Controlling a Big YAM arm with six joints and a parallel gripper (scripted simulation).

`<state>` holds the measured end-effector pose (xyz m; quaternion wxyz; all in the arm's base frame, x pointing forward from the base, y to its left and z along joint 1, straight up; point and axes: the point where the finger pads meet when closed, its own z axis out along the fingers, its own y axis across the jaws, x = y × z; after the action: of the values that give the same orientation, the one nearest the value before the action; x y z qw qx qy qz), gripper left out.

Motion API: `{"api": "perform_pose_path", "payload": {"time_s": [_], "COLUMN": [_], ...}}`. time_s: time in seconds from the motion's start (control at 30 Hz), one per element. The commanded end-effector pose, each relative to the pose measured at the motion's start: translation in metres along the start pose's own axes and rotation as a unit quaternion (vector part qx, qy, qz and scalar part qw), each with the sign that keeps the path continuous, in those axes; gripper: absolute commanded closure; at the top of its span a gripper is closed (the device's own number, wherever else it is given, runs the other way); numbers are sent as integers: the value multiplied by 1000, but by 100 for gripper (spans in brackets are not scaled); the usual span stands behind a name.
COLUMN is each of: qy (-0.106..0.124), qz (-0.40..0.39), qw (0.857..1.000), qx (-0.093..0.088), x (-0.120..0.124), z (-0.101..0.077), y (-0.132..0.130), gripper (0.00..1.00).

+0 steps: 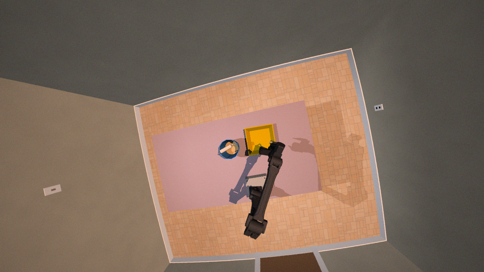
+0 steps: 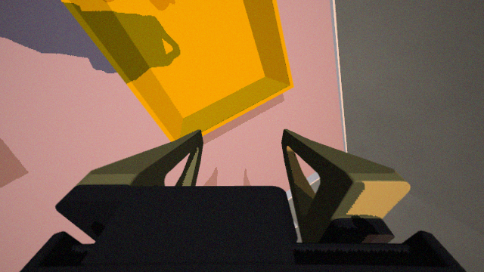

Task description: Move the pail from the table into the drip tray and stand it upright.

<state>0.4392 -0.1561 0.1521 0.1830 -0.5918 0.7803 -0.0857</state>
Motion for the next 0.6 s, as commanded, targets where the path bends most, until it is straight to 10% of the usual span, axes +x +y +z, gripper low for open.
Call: {"api": "perform_pose_path", "payload": {"time_s": [0.0, 0.57], "qy": [1, -8], "qz": [-11, -86], "qw": [1000, 995], "qx": [19, 58], "x": [-10, -83], "z": [-8, -14], "y": [-3, 5], "gripper": [30, 30]}}
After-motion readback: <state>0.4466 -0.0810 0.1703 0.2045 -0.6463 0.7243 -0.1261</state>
